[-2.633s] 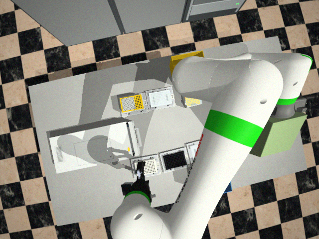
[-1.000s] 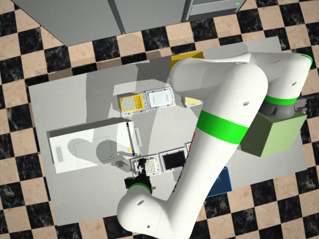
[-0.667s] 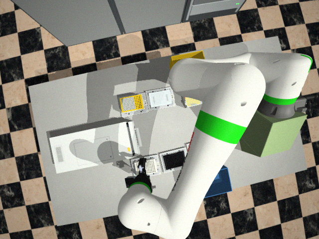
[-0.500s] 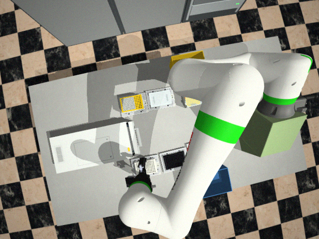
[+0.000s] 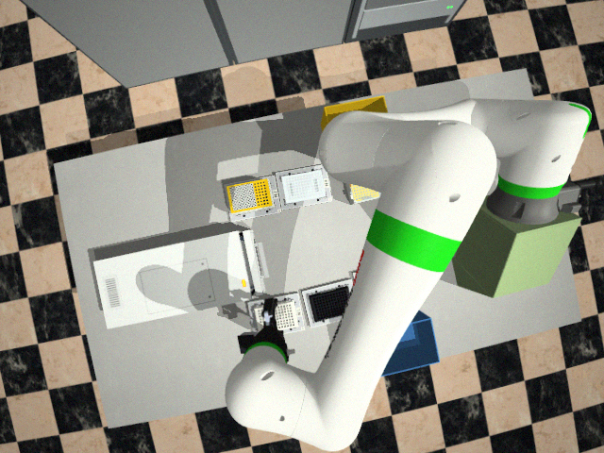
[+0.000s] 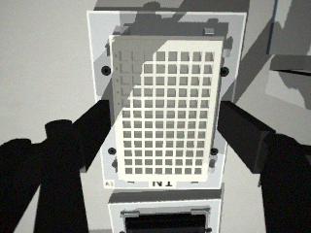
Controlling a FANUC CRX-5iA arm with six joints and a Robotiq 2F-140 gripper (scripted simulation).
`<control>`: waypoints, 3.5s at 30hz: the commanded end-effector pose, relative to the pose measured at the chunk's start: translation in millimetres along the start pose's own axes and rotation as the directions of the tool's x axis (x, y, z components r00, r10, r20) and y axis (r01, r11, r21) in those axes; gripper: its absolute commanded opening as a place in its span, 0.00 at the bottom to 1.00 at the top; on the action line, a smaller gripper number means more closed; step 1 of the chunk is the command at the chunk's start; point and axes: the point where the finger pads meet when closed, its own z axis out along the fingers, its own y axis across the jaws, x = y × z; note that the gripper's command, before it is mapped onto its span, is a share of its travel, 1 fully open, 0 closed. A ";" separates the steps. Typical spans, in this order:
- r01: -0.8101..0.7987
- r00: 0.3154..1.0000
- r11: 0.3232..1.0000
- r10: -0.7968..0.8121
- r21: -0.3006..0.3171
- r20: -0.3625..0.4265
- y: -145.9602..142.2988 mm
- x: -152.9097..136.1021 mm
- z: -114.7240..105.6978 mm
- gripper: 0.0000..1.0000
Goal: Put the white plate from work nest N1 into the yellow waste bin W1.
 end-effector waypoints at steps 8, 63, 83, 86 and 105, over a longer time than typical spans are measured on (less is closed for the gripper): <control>0.000 1.000 1.000 0.000 0.001 -0.003 -0.2 1.0 -2.2 0.66; 0.000 1.000 1.000 0.000 0.001 -0.003 -0.2 0.9 -7.8 0.10; 0.000 1.000 1.000 0.000 0.001 -0.003 -0.2 0.9 -16.6 0.10; 0.000 1.000 1.000 0.000 0.001 -0.003 -0.2 0.9 -19.3 0.10; 0.000 1.000 1.000 0.000 0.001 -0.003 -0.2 0.8 -40.6 0.10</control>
